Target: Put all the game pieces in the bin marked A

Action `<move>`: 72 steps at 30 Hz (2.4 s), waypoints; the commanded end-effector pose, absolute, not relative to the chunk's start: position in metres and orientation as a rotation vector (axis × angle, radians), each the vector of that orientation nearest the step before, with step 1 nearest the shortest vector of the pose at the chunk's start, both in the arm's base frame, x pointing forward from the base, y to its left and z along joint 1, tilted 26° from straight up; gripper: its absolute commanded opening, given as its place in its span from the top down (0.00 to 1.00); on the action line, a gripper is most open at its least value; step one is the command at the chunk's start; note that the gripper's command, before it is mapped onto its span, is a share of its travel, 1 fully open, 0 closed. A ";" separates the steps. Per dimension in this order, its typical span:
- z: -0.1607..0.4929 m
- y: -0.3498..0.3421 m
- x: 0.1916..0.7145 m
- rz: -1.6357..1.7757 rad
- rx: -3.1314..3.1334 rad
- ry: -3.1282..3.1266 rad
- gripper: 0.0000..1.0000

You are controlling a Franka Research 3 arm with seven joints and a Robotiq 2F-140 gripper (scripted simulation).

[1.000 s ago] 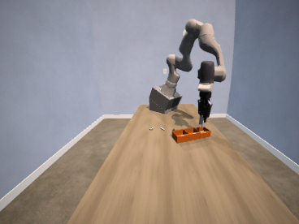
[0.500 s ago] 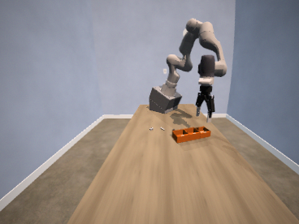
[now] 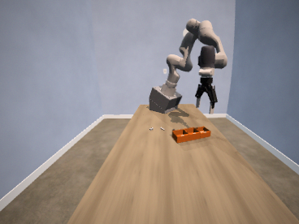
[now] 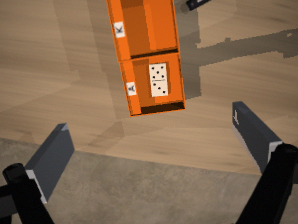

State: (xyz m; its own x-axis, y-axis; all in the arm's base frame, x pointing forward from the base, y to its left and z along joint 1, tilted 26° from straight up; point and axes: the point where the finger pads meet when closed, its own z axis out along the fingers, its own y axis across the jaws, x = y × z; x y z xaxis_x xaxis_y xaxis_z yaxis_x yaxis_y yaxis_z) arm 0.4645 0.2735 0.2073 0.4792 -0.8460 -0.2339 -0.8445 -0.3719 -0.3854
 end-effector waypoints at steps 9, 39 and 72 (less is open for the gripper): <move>0.232 0.262 0.449 0.032 -2.290 1.409 0.00; 0.232 0.262 0.449 0.032 -2.290 1.409 0.00; 0.232 0.262 0.449 0.032 -2.290 1.409 0.00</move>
State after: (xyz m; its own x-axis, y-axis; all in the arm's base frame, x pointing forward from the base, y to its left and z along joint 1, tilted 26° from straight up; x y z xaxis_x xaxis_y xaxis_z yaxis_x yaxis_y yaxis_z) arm 0.4500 0.2626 0.2321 0.4796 -0.8413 -0.2495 -0.8518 -0.3779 -0.3629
